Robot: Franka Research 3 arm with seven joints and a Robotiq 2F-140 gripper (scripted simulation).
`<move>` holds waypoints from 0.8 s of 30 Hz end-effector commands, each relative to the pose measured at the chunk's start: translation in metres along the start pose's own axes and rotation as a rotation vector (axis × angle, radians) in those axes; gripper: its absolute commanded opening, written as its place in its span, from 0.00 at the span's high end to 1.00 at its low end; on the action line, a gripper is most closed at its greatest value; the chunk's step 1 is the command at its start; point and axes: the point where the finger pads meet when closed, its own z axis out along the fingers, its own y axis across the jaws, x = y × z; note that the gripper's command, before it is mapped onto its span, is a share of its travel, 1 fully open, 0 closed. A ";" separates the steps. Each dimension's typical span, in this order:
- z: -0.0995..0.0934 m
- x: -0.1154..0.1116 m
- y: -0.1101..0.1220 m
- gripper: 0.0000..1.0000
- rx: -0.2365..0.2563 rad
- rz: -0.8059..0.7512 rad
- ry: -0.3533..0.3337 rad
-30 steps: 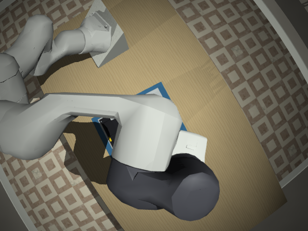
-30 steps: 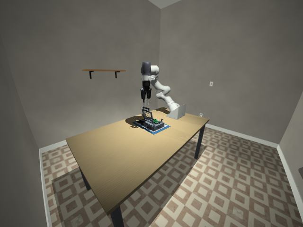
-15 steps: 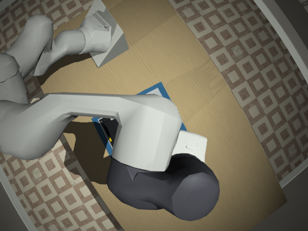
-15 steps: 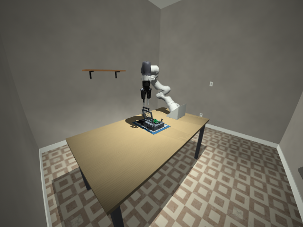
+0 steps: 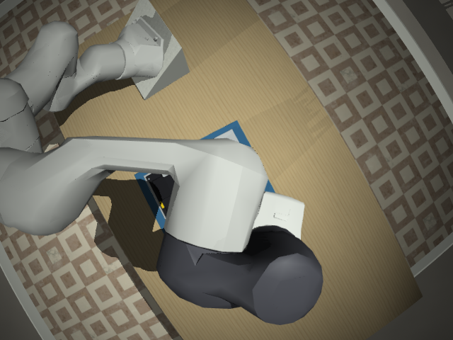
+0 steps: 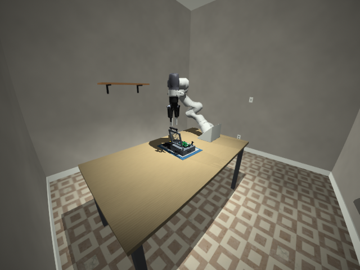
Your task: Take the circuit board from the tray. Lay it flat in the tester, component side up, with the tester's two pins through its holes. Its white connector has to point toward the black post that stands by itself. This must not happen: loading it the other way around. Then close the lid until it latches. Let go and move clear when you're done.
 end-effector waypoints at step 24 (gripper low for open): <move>0.031 -0.002 0.002 0.70 -0.003 -0.002 -0.001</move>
